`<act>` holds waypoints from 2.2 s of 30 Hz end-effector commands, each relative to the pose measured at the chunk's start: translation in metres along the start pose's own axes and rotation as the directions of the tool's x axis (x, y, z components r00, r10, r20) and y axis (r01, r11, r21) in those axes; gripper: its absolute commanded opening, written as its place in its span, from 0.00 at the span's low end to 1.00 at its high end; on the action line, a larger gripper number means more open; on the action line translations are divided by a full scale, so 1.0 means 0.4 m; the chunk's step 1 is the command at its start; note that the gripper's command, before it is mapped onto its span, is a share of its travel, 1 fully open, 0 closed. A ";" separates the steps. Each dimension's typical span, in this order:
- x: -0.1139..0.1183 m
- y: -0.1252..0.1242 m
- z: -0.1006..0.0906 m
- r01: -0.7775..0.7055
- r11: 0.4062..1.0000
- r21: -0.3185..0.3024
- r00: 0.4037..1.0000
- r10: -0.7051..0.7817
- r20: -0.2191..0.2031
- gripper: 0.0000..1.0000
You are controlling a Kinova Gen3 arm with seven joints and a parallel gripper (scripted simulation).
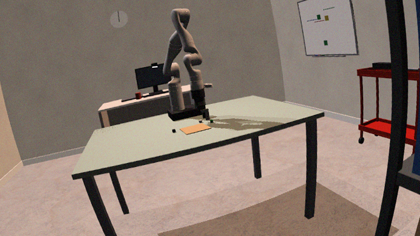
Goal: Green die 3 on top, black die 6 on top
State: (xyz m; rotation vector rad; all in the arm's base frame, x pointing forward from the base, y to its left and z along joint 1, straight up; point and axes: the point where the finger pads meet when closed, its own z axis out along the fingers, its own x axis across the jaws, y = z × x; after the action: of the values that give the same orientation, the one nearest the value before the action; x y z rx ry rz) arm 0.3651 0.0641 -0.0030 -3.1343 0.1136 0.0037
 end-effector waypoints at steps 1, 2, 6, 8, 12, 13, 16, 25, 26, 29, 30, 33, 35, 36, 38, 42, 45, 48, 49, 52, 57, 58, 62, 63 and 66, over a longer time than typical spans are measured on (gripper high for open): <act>0.001 0.000 -0.001 0.000 1.000 0.000 1.000 0.000 -0.002 1.00; 0.001 0.000 -0.001 0.000 1.000 0.000 1.000 0.000 -0.002 1.00; 0.001 0.000 -0.001 0.000 1.000 0.000 1.000 0.000 -0.002 1.00; 0.001 0.000 -0.001 0.000 1.000 0.000 1.000 0.000 -0.002 1.00; 0.001 0.000 -0.001 0.000 1.000 0.000 1.000 0.000 -0.002 1.00; 0.001 0.000 -0.001 0.000 1.000 0.000 1.000 0.000 -0.002 1.00; 0.001 0.000 -0.001 0.000 1.000 0.000 1.000 0.000 -0.002 1.00; 0.001 0.000 -0.021 0.000 1.000 0.000 1.000 0.000 -0.002 1.00; 0.001 0.000 -0.028 0.000 1.000 0.000 1.000 0.000 -0.002 1.00; 0.001 0.000 -0.056 0.000 1.000 0.000 1.000 0.000 -0.002 1.00; 0.001 0.000 -0.067 0.000 1.000 0.000 1.000 0.000 -0.002 1.00; 0.001 0.000 -0.105 0.000 1.000 0.000 1.000 0.000 -0.002 1.00; 0.001 0.000 -0.133 0.000 1.000 0.000 1.000 0.000 -0.002 1.00; 0.001 0.000 -0.147 0.000 1.000 0.000 1.000 0.000 -0.002 1.00; 0.001 0.000 -0.175 0.000 1.000 0.000 1.000 0.000 -0.002 1.00; 0.001 0.000 -0.202 0.000 1.000 0.000 1.000 0.000 -0.002 1.00; 0.001 0.000 -0.237 0.000 1.000 0.000 1.000 0.000 -0.002 1.00; 0.001 0.000 -0.263 0.000 1.000 0.000 1.000 0.000 -0.002 1.00; 0.001 0.000 -0.270 0.000 1.000 0.000 1.000 0.000 -0.002 1.00; 0.001 0.000 -0.283 0.000 1.000 0.000 1.000 0.000 -0.002 1.00; 0.001 0.000 -0.289 0.000 1.000 0.000 1.000 0.000 -0.002 1.00; 0.001 0.000 -0.289 0.000 1.000 0.000 1.000 0.000 -0.002 1.00; 0.001 0.000 -0.289 0.000 1.000 0.000 1.000 0.000 -0.002 1.00; 0.001 0.000 -0.289 0.000 1.000 0.000 1.000 0.000 -0.002 1.00; 0.001 0.000 -0.289 -0.001 1.000 0.000 1.000 0.001 -0.002 1.00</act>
State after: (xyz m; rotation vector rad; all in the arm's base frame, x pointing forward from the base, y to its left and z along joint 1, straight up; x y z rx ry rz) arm 0.3652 0.0634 0.1118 -3.1344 0.1140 0.0043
